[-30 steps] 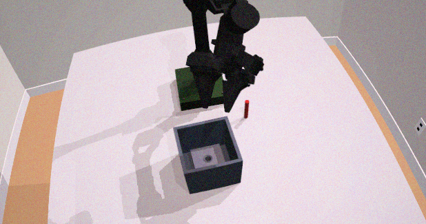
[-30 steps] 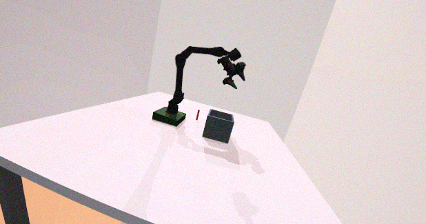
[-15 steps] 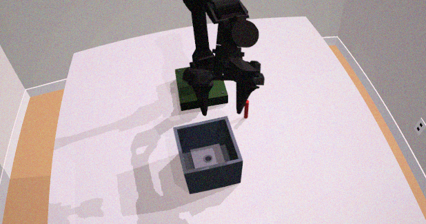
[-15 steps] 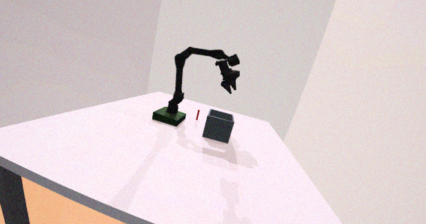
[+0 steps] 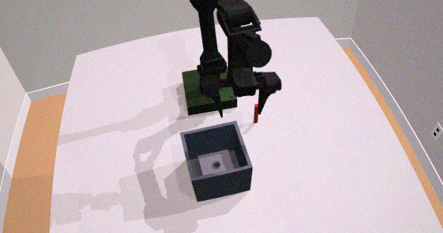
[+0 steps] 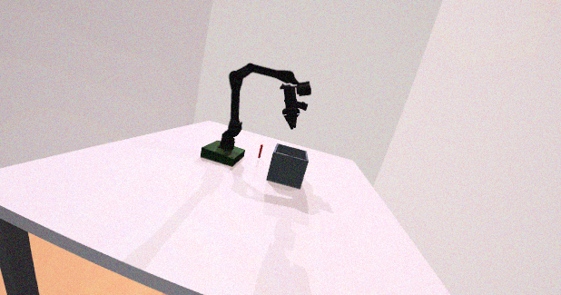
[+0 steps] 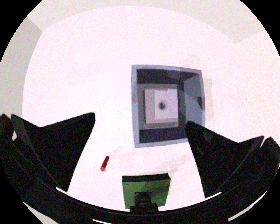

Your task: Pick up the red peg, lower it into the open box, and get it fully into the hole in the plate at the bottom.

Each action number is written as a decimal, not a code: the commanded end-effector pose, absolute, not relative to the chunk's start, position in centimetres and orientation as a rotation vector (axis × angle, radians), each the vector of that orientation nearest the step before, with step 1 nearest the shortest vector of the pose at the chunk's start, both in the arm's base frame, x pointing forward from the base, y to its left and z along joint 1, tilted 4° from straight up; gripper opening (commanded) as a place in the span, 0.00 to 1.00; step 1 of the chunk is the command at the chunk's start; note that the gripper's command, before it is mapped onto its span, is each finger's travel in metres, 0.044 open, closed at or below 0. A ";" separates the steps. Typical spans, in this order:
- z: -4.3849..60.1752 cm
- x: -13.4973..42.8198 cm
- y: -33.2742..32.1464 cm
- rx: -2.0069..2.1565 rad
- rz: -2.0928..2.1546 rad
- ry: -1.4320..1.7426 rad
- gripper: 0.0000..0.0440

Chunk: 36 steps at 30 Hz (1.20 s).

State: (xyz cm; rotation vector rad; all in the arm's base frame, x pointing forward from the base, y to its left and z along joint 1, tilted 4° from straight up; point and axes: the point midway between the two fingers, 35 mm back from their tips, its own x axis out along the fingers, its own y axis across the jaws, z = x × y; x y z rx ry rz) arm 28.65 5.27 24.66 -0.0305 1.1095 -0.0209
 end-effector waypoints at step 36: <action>13.7 15.7 11.5 0.738 -0.621 1.627 1.00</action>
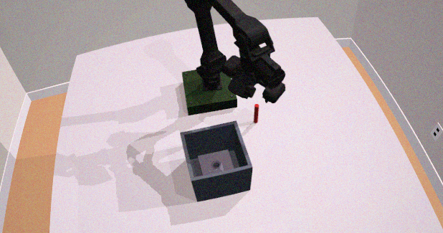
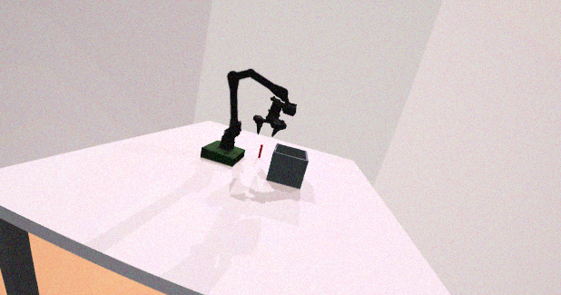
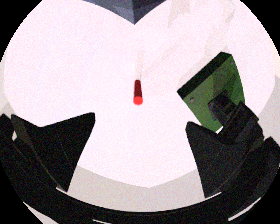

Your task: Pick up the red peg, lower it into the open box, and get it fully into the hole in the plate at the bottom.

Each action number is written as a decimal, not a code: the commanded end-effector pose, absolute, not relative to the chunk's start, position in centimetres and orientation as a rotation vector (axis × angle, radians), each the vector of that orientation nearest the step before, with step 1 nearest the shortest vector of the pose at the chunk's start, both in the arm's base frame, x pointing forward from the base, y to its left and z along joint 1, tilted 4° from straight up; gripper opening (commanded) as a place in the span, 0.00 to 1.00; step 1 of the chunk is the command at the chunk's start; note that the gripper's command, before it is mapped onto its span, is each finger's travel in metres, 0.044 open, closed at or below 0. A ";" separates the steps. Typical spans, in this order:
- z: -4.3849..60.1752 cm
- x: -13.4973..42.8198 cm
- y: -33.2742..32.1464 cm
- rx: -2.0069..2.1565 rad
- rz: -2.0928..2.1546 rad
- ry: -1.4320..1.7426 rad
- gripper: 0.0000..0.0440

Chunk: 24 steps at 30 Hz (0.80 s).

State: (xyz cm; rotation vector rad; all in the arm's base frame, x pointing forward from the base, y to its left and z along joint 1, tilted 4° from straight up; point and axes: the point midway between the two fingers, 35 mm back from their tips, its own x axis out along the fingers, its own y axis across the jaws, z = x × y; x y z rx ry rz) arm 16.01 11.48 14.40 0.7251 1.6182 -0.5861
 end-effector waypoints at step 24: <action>6.4 14.7 12.1 0.904 -0.872 1.601 0.98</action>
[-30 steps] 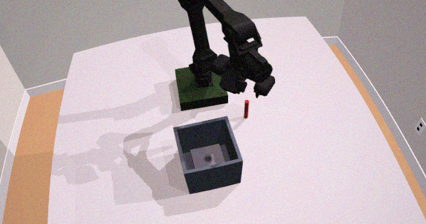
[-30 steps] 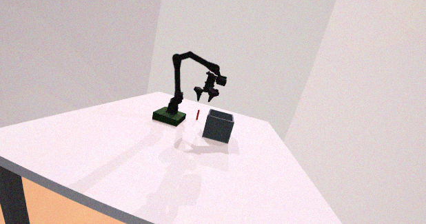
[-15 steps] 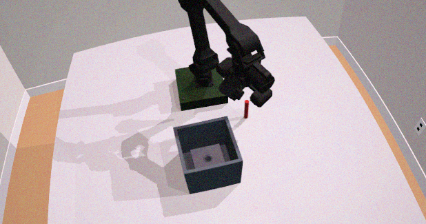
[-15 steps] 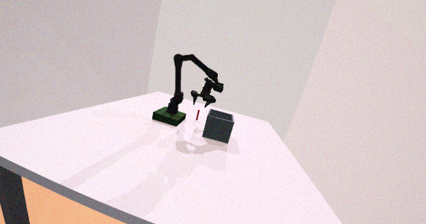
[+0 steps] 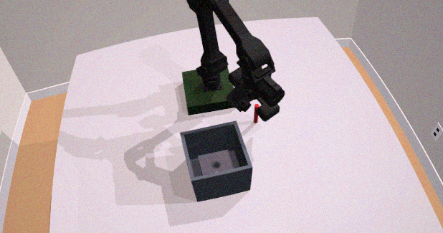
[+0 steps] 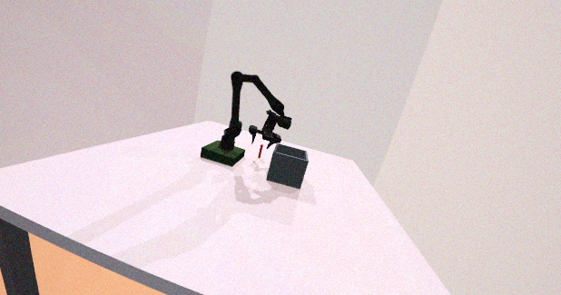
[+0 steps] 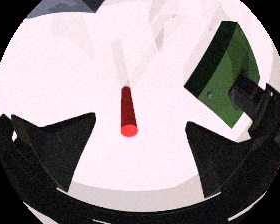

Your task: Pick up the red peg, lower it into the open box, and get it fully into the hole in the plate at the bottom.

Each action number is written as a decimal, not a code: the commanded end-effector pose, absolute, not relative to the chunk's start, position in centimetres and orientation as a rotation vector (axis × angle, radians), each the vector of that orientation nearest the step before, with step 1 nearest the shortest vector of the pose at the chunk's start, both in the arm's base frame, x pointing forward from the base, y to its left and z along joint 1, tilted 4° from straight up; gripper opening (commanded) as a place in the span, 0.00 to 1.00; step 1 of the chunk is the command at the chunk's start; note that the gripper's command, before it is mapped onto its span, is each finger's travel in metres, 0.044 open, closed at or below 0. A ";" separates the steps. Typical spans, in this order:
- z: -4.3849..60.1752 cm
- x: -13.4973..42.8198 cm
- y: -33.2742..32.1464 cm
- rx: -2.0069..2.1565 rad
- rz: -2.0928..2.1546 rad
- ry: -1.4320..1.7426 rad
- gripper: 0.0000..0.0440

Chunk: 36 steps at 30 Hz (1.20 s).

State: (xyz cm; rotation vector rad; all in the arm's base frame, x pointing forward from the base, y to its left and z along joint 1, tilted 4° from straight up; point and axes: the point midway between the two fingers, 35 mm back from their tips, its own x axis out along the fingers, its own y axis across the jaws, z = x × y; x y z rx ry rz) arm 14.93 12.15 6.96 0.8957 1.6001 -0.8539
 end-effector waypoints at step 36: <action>8.5 18.4 15.6 1.127 -0.653 1.560 0.00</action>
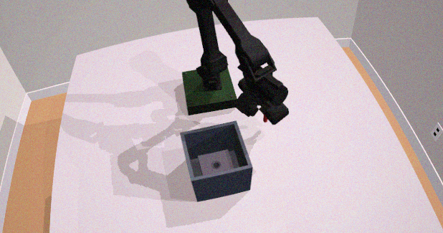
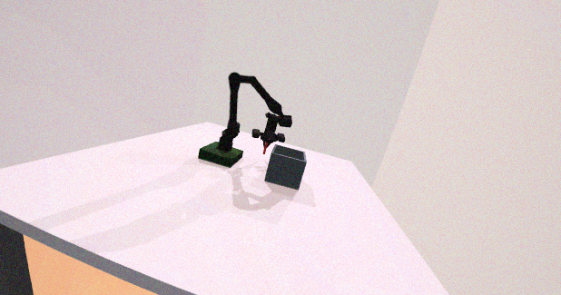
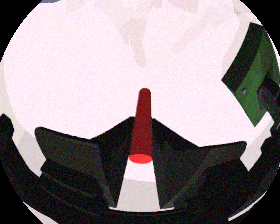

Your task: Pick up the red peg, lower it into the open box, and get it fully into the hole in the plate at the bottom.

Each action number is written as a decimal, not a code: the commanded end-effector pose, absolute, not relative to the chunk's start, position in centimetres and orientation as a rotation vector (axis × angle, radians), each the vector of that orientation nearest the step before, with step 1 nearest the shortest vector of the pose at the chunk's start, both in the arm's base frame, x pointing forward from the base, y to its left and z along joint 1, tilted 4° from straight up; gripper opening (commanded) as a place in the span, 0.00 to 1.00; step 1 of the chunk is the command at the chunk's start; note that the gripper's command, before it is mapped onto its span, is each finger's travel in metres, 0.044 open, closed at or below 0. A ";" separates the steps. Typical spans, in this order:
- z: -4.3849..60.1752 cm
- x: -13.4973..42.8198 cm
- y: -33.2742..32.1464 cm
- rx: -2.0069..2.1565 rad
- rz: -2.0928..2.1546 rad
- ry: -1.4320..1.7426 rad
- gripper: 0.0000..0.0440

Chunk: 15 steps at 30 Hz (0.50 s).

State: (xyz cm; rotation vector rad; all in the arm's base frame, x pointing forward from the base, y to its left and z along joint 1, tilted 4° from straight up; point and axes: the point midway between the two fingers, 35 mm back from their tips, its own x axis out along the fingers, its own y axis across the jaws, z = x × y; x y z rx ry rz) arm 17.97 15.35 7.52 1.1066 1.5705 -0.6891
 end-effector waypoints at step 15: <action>15.9 21.4 14.0 1.183 -0.491 1.403 0.00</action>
